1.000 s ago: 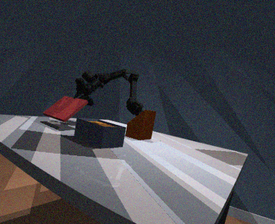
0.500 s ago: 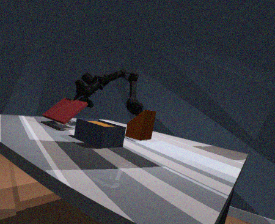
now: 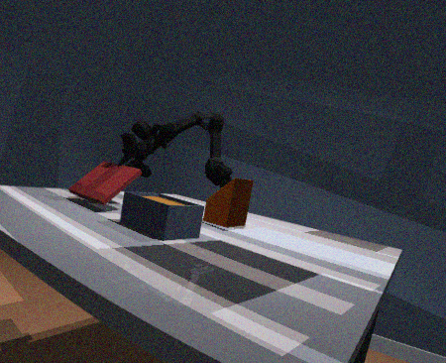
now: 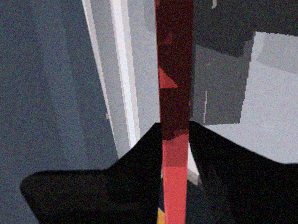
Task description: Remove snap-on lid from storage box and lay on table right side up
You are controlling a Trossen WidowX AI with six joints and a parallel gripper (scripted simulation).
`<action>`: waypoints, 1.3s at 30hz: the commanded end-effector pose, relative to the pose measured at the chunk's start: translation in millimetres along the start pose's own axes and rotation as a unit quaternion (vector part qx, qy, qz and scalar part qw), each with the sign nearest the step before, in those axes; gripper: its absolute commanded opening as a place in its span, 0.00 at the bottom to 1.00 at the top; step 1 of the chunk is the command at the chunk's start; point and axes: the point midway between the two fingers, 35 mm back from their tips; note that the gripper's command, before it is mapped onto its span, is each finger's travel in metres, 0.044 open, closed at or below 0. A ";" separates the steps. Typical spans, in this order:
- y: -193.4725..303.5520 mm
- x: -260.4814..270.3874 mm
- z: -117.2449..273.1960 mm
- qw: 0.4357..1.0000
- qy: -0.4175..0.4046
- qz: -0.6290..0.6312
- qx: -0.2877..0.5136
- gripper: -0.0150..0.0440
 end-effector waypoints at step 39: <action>-3.1 -25.1 -22.8 1.000 -0.002 0.004 0.005 0.25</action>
Point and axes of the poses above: the point midway between the two fingers, 35 mm back from their tips, its own z axis back along the fingers, its own x axis across the jaws, y = z × x, and after that the axes turned 13 degrees about -z, right-handed
